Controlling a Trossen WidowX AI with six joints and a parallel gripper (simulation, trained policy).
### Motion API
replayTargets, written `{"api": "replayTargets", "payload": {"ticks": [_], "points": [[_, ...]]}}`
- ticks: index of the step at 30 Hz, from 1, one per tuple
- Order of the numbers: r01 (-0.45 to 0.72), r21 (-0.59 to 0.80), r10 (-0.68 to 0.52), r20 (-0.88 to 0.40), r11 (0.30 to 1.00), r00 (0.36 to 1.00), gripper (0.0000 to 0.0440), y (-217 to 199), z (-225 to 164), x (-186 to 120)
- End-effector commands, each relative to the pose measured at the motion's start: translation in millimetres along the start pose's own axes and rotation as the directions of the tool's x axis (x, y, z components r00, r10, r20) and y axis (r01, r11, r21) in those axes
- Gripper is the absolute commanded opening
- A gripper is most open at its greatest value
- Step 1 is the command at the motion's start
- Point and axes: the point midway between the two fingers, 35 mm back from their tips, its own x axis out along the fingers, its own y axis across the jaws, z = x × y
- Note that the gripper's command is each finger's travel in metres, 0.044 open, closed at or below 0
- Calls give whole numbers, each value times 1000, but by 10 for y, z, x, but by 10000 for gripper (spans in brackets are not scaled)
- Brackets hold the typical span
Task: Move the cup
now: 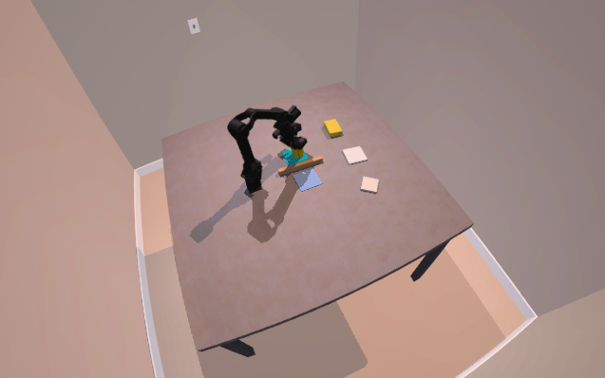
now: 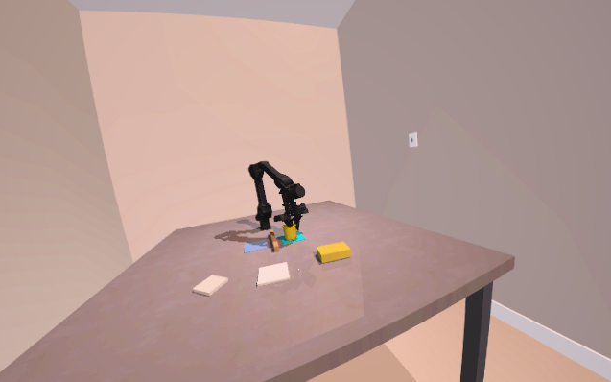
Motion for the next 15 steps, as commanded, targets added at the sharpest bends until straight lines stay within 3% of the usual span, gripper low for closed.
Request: {"api": "replayTargets", "payload": {"ticks": [1,15], "points": [[-15,13,15,37,1000,999,145,3,45,-59],[-56,26,53,91,998,994,184,12,-12,-280]]}}
